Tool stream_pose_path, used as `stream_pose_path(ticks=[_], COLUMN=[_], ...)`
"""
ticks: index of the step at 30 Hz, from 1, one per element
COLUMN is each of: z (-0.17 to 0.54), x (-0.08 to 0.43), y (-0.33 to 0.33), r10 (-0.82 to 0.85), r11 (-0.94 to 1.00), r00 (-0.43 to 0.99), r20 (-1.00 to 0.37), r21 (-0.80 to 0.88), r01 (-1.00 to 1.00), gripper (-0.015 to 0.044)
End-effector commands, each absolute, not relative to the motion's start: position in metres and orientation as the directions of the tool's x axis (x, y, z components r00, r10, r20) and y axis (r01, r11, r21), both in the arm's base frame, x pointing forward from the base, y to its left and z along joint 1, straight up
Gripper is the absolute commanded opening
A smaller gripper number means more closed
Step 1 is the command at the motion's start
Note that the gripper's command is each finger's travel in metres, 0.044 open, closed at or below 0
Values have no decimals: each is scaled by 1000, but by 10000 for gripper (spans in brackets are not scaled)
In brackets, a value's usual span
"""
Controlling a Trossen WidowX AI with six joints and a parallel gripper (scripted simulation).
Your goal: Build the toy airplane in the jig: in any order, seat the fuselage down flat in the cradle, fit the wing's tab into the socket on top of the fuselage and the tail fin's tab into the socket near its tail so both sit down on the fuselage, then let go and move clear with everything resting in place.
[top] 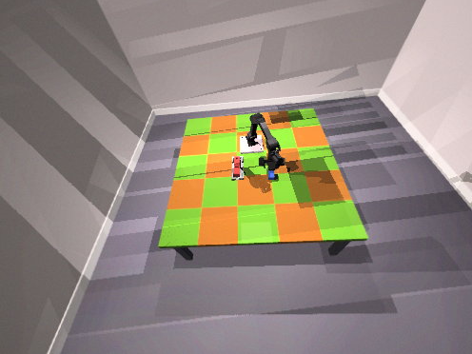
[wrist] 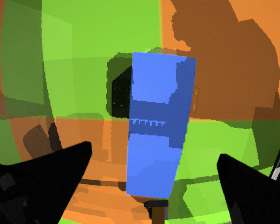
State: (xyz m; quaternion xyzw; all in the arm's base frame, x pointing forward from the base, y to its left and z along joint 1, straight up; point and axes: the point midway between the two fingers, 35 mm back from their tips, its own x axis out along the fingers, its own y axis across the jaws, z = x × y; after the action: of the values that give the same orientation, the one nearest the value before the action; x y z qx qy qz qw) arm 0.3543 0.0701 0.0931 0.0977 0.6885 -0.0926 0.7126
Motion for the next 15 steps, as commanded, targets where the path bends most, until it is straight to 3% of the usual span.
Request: stream_pose_path(ticks=[1,15], z=[87,64], x=[354,356], y=[70,71], r10=[4,4], r11=[962,962], r00=[33,33], r20=[-999,-999], r21=[13,13], r01=[272,272], gripper=[440,440])
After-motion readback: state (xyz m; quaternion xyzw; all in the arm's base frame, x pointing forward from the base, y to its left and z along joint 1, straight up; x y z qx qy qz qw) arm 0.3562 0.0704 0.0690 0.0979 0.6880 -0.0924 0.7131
